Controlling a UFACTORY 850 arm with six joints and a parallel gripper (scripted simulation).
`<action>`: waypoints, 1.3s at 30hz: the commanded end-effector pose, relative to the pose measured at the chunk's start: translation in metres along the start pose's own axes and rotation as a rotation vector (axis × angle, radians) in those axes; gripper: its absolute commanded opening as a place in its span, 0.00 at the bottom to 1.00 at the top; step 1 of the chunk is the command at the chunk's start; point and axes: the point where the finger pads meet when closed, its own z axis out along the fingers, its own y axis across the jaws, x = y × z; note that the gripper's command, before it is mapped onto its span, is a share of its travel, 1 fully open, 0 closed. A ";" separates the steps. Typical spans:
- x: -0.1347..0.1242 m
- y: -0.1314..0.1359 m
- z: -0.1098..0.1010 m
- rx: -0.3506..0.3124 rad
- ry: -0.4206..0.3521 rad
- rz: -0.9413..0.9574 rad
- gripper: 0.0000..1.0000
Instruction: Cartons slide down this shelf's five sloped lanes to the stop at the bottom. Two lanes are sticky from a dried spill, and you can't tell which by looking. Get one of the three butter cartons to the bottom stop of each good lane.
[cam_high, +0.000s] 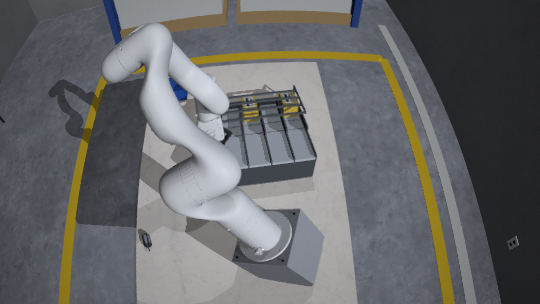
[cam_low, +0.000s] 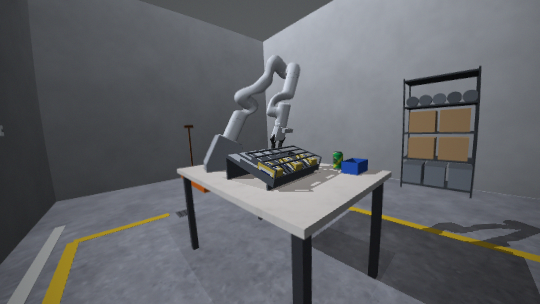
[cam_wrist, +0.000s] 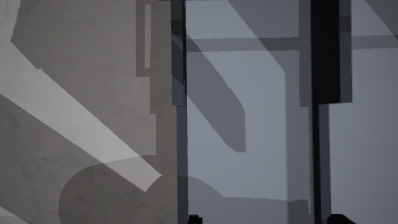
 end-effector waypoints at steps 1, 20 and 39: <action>0.000 0.000 0.000 0.000 0.001 0.000 0.77; 0.000 0.000 0.000 0.000 0.001 0.000 0.78; 0.000 0.000 0.000 0.000 0.001 0.000 0.80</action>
